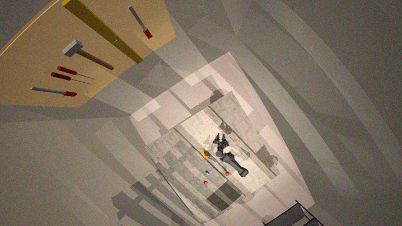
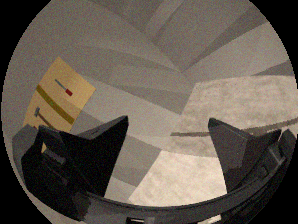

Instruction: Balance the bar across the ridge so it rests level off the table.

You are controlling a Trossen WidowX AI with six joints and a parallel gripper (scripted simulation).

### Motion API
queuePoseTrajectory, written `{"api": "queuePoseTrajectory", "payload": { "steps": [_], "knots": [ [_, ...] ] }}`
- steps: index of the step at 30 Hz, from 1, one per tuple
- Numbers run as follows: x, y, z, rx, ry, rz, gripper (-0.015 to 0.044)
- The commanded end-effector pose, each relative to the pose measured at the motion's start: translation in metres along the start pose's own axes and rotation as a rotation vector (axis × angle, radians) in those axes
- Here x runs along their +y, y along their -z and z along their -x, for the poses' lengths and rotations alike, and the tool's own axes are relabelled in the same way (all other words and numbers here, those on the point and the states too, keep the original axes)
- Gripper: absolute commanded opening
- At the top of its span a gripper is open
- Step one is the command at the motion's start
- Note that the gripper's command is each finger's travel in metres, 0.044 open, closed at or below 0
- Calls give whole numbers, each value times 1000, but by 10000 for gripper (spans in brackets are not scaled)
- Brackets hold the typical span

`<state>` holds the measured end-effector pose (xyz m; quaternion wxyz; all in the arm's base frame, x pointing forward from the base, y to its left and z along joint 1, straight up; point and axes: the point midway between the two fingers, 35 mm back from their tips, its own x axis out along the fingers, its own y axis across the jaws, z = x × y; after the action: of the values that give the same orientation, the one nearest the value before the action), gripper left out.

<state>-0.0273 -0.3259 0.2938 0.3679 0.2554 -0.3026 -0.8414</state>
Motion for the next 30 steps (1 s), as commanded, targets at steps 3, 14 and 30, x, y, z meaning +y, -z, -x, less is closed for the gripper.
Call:
{"api": "queuePoseTrajectory", "payload": {
  "steps": [3, 14, 30],
  "knots": [
    [4, 12, 2, 49, -9, 33, 321],
    [17, 101, 35, 399, -68, 280, 315],
    [-2, 203, 122, 886, -96, 651, 315]
  ]
}}
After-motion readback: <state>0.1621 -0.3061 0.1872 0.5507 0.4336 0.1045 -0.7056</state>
